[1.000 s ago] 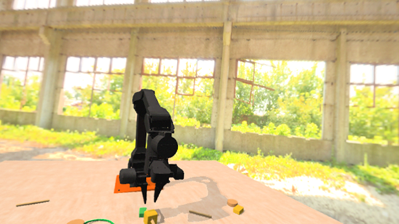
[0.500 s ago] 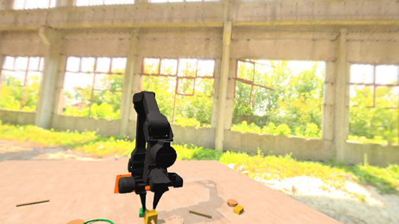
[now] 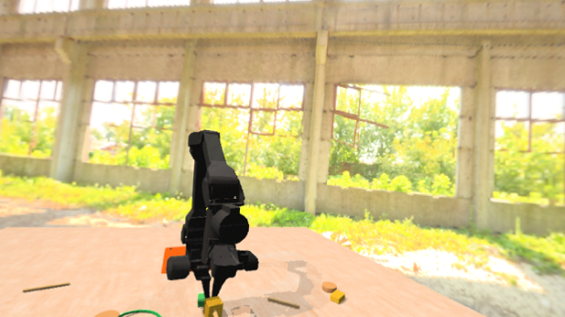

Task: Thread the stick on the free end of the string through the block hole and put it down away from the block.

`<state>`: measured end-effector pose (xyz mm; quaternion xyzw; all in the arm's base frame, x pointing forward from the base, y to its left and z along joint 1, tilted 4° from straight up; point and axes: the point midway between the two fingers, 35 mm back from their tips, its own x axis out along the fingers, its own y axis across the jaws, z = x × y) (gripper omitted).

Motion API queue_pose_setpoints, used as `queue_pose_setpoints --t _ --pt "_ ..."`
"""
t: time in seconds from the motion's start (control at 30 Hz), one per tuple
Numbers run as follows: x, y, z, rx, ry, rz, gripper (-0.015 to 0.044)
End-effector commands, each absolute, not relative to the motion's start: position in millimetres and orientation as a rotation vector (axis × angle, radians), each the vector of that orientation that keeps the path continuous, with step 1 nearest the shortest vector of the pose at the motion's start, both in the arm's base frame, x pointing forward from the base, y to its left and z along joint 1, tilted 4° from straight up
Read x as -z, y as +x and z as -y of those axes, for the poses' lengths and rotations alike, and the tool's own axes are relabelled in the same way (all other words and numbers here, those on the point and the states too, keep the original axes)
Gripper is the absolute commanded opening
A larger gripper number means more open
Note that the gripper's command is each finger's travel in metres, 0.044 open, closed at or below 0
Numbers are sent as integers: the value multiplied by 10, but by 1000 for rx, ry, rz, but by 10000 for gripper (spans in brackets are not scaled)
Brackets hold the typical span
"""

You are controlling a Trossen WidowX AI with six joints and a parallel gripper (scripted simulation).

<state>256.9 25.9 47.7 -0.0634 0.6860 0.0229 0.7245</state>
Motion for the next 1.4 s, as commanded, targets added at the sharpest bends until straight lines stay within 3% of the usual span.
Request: queue_pose_setpoints --t 0.0,1.37 --pt "-480 2569 -259 -50 -140 -1514 0" --pt "-415 2344 -195 -101 -192 -1443 0"
